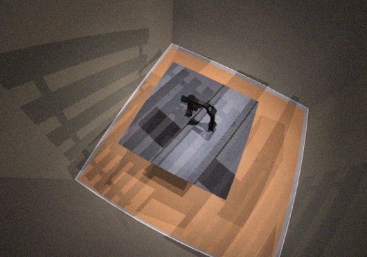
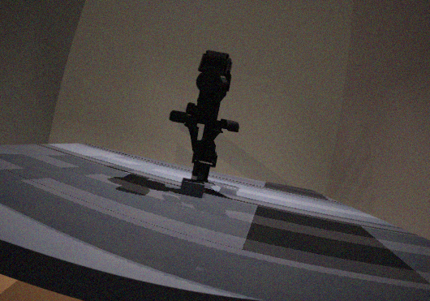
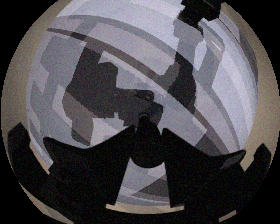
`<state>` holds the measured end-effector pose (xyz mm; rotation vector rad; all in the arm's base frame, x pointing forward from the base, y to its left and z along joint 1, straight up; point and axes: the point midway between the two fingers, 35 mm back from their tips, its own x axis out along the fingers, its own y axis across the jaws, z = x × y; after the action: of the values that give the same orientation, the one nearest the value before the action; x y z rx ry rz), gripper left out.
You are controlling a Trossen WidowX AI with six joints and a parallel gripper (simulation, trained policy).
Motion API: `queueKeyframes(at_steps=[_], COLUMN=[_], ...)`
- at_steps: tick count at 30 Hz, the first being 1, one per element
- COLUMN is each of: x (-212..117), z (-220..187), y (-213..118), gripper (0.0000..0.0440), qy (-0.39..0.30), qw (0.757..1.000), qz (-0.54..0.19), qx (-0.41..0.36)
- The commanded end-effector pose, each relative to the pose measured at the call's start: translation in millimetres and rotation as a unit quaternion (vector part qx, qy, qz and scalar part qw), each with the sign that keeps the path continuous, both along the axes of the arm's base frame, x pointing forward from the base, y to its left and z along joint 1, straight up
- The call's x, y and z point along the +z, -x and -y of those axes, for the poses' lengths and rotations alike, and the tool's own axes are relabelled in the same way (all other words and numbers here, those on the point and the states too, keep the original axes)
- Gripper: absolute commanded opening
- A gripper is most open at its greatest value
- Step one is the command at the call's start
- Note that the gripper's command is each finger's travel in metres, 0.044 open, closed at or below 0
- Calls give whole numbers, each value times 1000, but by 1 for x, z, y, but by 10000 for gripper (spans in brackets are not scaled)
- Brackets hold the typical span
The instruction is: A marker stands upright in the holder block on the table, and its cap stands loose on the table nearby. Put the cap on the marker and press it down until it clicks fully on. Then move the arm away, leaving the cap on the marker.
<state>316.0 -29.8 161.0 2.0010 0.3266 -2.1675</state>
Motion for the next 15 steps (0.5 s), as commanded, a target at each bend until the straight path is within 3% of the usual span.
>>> queueKeyframes(at_steps=[1,15], x=[-7,-42], z=[0,-2], y=[-1,-2], gripper=[0,0], qy=[-4,-16], qw=[1000,1000], qz=[-5,-19], qx=[-3,7])
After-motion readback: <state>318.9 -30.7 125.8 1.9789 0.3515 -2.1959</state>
